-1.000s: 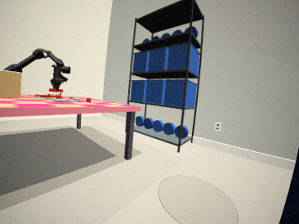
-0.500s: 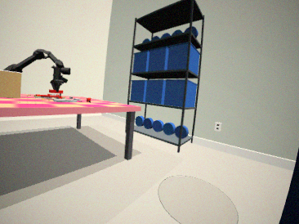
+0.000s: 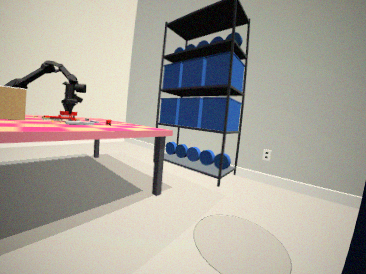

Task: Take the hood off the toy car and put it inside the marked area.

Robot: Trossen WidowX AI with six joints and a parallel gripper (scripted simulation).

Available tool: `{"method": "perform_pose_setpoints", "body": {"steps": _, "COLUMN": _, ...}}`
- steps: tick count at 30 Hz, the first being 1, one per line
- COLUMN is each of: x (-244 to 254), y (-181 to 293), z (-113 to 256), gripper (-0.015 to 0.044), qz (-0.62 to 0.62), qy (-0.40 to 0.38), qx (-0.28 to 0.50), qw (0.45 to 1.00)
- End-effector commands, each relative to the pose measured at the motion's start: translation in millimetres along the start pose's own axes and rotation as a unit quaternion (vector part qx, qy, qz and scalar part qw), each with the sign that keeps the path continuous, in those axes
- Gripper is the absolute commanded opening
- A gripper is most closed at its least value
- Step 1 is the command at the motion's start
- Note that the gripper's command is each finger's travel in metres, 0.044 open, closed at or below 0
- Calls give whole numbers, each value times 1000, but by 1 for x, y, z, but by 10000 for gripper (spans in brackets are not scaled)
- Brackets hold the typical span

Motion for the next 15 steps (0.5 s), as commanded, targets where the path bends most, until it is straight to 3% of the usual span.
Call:
{"method": "perform_pose_setpoints", "body": {"steps": 1, "x": 0, "y": 1, "z": -4, "gripper": 0, "qz": -4, "qy": -3, "qx": 0, "qw": 1000}}
{"method": "perform_pose_setpoints", "body": {"steps": 15, "x": 1, "y": 2, "z": -13, "gripper": 0, "qz": -4, "qy": -3, "qx": 0, "qw": 1000}}
Point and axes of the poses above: the point midway between the two fingers, 35 mm back from their tips, its own z axis back along the fingers, its own x axis across the jaws, y = z × x, the point moved 10 cm from there along z, back along the fingers, and after that the axes turned 12 degrees about z, right-handed, at the moved point
